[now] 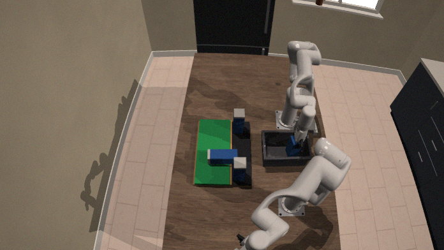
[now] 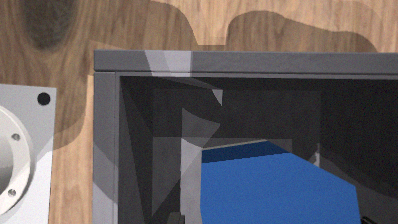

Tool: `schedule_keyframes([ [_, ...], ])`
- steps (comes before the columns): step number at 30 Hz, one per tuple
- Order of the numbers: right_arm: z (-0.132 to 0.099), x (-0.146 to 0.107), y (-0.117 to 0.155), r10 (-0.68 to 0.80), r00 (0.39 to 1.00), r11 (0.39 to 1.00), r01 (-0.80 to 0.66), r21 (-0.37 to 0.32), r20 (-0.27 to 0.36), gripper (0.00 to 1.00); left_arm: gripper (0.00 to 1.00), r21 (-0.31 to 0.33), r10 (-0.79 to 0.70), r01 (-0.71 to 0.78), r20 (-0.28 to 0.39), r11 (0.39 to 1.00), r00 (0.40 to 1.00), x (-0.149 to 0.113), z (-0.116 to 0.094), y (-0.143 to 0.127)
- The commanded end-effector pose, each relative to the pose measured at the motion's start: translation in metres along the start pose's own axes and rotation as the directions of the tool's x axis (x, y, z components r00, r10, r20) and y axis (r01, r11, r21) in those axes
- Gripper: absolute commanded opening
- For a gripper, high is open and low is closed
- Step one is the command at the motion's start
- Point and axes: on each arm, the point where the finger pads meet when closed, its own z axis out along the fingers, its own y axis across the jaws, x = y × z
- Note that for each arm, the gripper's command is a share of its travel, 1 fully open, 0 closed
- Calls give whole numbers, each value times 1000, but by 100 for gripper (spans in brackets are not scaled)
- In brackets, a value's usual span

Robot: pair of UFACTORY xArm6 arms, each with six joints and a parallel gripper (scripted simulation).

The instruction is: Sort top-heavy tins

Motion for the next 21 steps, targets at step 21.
schedule_keyframes([
  [21,-92,0,0,2,1000,1000,-2,-5,0,100,100,0,0,0,-4,1000,1000,1,-2,0],
])
